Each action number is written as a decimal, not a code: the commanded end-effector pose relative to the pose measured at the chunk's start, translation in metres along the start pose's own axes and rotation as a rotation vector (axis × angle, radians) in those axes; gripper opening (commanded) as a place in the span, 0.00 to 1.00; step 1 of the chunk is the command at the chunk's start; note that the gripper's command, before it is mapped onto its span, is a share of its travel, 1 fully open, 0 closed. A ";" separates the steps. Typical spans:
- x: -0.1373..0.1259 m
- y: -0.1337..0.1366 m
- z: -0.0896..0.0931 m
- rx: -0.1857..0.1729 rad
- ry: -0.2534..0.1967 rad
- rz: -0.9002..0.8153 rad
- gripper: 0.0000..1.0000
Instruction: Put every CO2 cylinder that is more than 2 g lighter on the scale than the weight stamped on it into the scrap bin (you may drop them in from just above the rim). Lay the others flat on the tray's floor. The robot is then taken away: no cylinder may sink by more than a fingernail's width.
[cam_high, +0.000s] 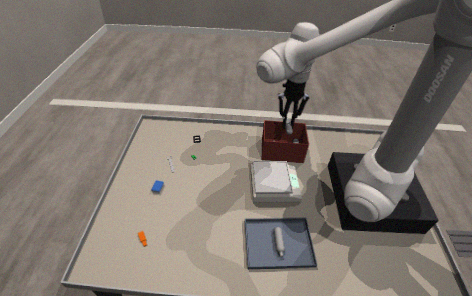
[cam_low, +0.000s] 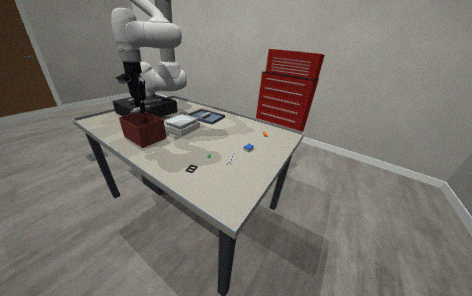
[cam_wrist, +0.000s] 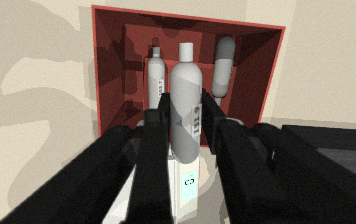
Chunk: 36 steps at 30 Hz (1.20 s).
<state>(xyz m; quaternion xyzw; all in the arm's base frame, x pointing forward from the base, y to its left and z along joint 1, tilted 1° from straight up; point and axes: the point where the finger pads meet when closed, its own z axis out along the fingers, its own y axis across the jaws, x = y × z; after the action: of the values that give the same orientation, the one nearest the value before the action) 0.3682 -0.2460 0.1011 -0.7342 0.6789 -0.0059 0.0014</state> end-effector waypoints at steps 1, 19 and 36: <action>-0.001 -0.001 0.008 0.004 -0.002 -0.004 0.10; 0.000 -0.002 0.025 0.006 -0.001 -0.004 0.10; 0.000 -0.002 0.025 0.006 0.000 -0.004 0.39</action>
<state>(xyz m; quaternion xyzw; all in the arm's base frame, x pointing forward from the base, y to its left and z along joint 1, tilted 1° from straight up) 0.3695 -0.2471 0.0779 -0.7342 0.6789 -0.0073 0.0015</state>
